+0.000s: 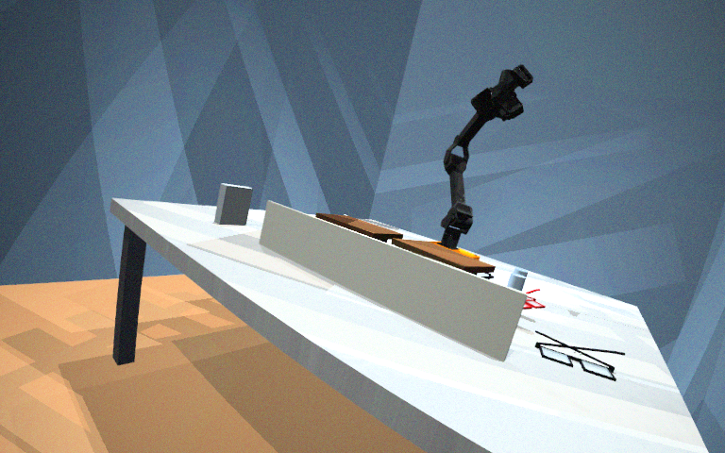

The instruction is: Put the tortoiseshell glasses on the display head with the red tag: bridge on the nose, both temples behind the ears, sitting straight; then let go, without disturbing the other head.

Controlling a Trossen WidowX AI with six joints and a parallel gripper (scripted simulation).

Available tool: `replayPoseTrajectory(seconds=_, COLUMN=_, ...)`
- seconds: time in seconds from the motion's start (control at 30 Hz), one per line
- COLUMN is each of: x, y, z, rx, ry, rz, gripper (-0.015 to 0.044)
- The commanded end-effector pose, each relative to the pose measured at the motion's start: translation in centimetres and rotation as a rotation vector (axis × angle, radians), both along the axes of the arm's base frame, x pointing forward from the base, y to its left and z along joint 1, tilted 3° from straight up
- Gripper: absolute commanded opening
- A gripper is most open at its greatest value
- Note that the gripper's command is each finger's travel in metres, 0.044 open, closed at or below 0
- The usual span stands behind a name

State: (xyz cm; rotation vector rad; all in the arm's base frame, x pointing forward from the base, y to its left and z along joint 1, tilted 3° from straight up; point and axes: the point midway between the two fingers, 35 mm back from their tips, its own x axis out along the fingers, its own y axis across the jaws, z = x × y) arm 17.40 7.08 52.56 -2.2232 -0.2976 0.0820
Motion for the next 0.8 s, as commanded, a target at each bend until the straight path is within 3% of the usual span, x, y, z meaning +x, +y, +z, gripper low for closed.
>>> replayPoseTrajectory(seconds=0.0, x=0.0, y=0.0, z=0.0, rx=0.000, ry=0.000, rz=0.000, gripper=0.0426)
replayPoseTrajectory(seconds=0.23, x=0.0, y=0.0, z=0.0, rx=0.000, ry=0.000, rz=0.000, gripper=0.0440)
replayPoseTrajectory(seconds=0.37, x=1.3, y=1.2, z=-1.3, rx=-0.004, ry=0.048, rz=-0.002, gripper=0.0335)
replayPoseTrajectory(seconds=0.53, x=5.9, y=4.3, z=-6.5, rx=0.003, ry=0.237, rz=-0.026, gripper=0.0204)
replayPoseTrajectory(seconds=0.77, x=11.4, y=6.0, z=-15.7, rx=0.071, ry=0.541, rz=-0.101, gripper=0.0200)
